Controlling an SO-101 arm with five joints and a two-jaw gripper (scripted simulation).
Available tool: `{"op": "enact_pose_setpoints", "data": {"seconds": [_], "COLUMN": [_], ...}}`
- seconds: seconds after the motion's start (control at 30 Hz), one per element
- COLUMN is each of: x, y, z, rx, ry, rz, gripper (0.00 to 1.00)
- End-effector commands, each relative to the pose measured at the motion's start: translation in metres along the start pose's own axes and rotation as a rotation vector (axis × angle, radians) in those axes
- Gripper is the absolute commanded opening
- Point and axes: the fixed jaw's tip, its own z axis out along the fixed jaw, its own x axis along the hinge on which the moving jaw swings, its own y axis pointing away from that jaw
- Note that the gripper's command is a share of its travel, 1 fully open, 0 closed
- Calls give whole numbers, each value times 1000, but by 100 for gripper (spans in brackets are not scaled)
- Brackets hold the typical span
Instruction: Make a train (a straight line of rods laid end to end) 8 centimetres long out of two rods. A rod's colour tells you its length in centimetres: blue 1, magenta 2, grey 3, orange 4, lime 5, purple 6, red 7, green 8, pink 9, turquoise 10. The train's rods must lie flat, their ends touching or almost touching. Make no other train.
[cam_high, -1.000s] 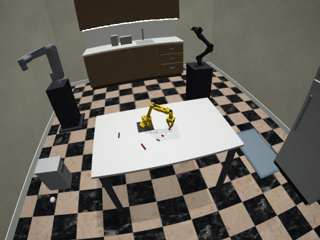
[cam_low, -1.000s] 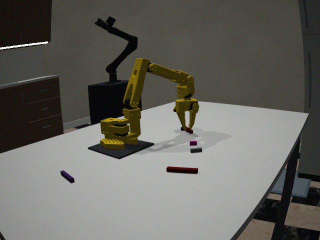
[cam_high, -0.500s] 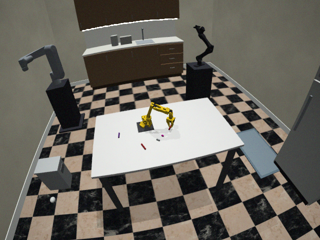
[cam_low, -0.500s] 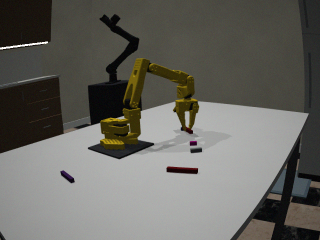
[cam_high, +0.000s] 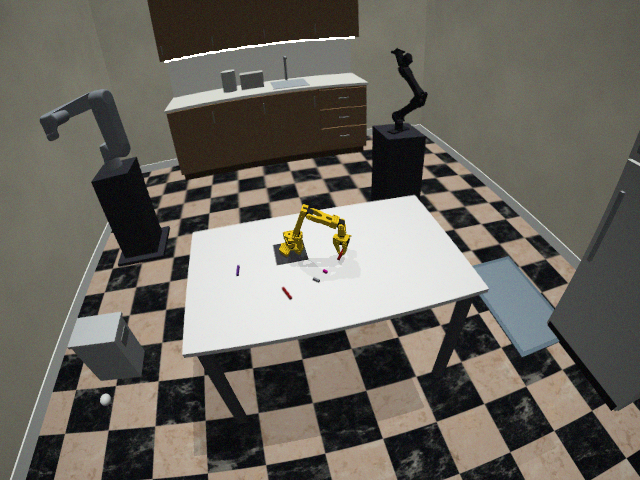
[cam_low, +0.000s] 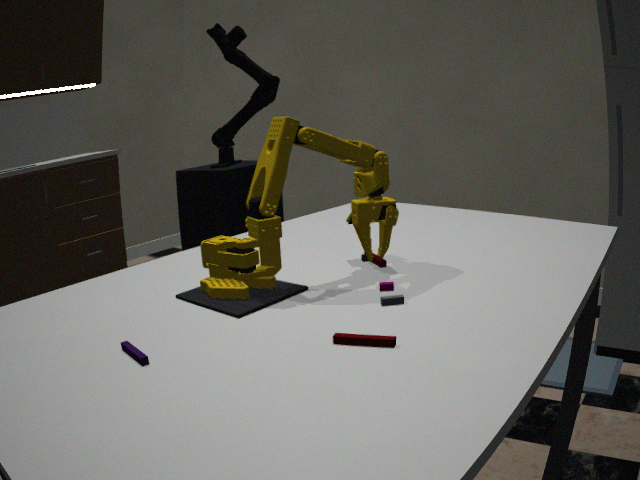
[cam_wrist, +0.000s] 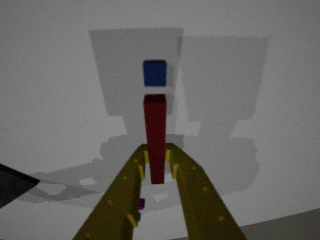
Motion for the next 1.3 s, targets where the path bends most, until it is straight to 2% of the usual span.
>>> {"op": "enact_pose_setpoints", "data": {"seconds": [0.0,0.73,1.27], "x": [-2,-2,-2], "y": [0,0,0], "z": [1,2,7], "rx": [-3,-3,-3], "ry": [-1,-1,-1], "rz": [1,1,1], "gripper": [0,0,0]}}
